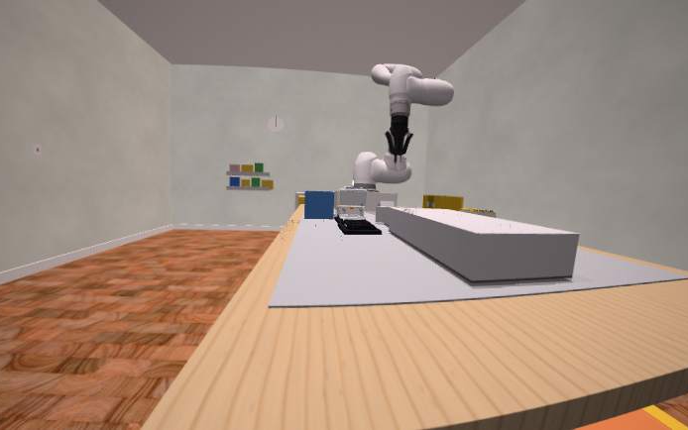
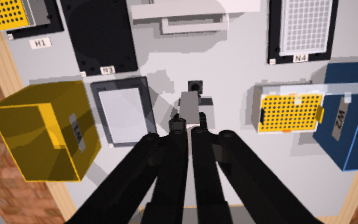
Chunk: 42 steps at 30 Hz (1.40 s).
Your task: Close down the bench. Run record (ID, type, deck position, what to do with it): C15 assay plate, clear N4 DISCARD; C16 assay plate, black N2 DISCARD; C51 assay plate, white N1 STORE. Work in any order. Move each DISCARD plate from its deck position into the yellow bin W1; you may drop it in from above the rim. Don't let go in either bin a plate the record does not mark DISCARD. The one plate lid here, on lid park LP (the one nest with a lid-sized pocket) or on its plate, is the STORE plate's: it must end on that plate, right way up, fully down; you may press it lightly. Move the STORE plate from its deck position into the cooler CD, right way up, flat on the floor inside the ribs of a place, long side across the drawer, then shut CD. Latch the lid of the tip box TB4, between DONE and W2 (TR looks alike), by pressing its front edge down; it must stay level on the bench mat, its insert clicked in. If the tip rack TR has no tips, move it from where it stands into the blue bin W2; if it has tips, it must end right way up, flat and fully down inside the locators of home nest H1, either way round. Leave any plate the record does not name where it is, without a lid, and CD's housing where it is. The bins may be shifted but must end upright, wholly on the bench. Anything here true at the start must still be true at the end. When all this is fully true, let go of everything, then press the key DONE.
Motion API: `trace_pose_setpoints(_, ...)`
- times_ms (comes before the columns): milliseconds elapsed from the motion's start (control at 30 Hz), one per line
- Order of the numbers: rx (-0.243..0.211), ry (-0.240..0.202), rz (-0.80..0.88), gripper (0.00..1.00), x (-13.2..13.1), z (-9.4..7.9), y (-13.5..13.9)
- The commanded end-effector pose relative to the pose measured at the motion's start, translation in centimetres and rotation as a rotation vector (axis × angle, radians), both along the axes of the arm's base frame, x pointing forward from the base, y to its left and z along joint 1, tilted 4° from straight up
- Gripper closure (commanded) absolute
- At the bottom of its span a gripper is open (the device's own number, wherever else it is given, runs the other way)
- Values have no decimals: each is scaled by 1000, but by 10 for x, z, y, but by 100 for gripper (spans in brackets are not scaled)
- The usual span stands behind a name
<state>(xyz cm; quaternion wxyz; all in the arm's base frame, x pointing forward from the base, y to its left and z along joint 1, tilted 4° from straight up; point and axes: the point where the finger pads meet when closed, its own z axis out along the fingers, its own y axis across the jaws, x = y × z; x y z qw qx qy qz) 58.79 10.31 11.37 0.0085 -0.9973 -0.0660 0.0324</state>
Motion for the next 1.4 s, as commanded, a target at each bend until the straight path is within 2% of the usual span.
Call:
trace_pose_setpoints(0,1,-6,15,100,10,-3,-12)
trace_pose_setpoints(1367,1,-6,15,100,13,-5,-17)
